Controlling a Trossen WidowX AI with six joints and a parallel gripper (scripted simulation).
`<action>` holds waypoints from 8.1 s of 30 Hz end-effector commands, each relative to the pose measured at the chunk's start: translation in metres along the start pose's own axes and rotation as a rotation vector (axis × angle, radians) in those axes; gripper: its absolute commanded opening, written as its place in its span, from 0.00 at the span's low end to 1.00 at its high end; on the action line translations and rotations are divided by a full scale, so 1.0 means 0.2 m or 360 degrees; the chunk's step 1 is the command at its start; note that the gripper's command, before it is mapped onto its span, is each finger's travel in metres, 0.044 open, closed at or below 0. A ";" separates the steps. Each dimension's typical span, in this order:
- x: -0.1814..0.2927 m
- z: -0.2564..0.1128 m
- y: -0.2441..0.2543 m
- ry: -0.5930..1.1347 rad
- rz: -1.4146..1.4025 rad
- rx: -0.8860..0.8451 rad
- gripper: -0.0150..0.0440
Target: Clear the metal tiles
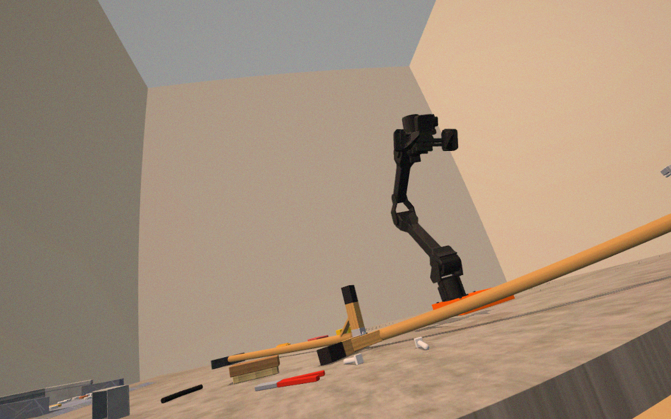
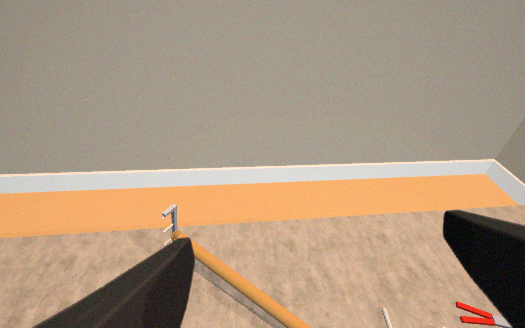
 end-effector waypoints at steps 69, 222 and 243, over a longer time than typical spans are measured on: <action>-0.27 -0.07 0.31 -0.0735 0.0209 -0.1086 1.00; -0.62 -0.14 0.25 -0.2533 -0.0742 -0.1499 0.25; -0.67 0.05 0.15 -0.2347 -0.0639 -0.1288 0.25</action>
Point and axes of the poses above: the point midway between the two fingers, 35 mm back from their tips, its own z axis out along the fingers, its own y axis across the jaws, x = y × z, the point moved 9 cm from there along -z, back along the fingers, and after that the axes turned 11 degrees about -z, right-handed, at the moved point
